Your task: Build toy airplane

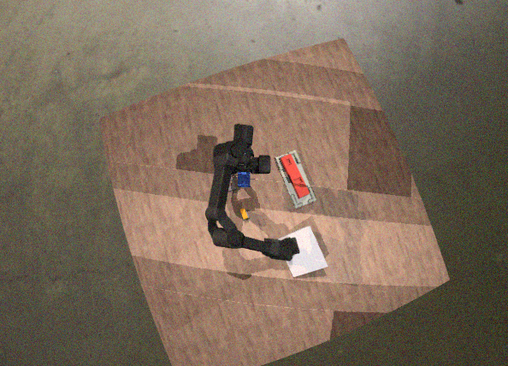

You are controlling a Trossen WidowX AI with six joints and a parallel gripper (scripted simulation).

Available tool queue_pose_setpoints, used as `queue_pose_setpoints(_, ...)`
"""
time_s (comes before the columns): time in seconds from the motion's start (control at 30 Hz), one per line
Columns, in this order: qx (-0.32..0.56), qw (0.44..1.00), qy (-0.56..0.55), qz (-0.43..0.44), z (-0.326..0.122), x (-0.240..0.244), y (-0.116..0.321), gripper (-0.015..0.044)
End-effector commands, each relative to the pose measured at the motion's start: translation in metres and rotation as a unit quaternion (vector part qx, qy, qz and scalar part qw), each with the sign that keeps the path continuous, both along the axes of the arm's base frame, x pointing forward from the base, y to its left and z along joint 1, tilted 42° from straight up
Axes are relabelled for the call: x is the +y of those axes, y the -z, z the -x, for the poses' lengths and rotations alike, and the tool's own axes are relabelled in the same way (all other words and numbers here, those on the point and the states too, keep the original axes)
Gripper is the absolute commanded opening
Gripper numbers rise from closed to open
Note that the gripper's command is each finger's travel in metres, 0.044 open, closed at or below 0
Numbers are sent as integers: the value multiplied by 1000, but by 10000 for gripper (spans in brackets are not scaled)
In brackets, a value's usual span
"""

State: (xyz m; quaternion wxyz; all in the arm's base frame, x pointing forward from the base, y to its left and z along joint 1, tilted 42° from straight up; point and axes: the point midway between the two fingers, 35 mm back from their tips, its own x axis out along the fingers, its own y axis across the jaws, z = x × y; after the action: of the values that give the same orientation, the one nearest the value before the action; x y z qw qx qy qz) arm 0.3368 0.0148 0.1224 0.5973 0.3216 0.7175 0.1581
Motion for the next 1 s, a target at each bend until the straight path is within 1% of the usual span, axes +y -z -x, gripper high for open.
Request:
queue_pose_setpoints(0.0,22,999,24,4,2,-11,12,0)
queue_pose_setpoints(0.5,100,988,116,19,11,-44,47,0)
queue_pose_setpoints(0.97,173,964,202,31,25,-72,79,0)
